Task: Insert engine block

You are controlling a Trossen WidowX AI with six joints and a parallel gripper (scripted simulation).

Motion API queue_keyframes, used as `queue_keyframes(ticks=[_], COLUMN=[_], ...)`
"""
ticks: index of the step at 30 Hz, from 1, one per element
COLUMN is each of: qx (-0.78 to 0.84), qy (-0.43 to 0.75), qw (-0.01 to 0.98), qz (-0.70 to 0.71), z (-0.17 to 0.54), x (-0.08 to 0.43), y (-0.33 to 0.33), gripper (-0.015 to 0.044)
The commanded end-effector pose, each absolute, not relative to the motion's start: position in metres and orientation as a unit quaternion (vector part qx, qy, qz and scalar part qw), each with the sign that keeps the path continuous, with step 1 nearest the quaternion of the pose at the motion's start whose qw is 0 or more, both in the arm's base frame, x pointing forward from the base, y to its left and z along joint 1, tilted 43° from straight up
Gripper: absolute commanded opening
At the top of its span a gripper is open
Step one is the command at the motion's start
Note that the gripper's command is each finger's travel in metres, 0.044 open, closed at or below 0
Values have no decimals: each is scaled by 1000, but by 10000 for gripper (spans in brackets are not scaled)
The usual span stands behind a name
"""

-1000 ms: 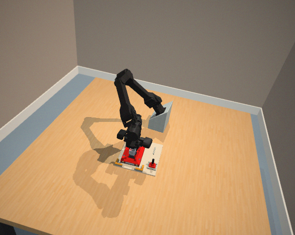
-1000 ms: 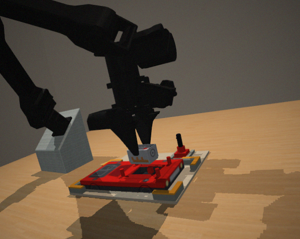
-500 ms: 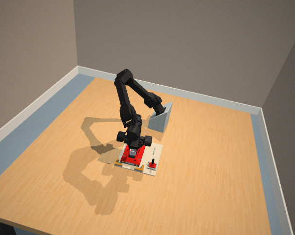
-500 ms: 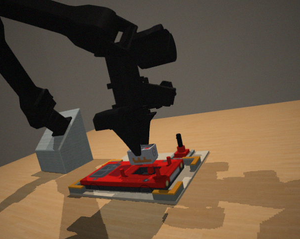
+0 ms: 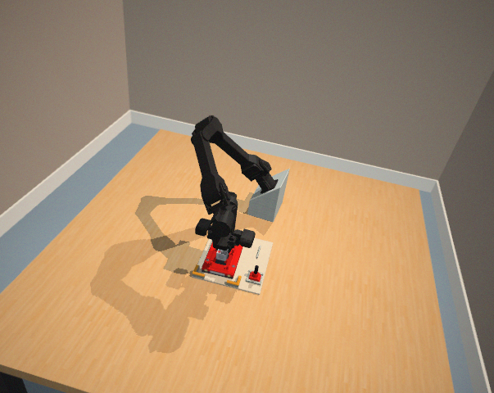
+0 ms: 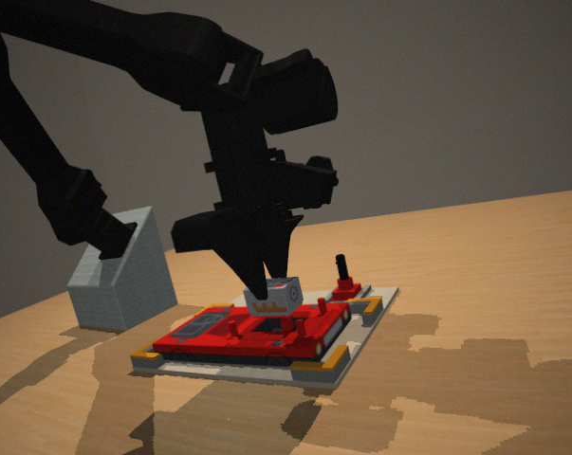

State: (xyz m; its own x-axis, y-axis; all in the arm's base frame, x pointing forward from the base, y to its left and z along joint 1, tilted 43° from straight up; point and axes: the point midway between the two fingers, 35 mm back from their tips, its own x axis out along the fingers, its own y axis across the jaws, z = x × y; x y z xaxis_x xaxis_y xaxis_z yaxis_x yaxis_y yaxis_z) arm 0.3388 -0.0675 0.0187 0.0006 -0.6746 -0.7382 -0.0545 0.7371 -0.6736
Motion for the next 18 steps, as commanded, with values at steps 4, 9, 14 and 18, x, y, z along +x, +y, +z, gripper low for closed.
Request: queue_keyframes(ticks=[4,9,14,18], qx=[-304,-291,-283,-283], qy=[675,671,668,668], qw=[639,645,649,648], qz=[-209,-222,-231,-230], z=[17,16,15,14], x=[338,338,339,338], y=[-69,-70,-71,-72], gripper=[159,159,159,159])
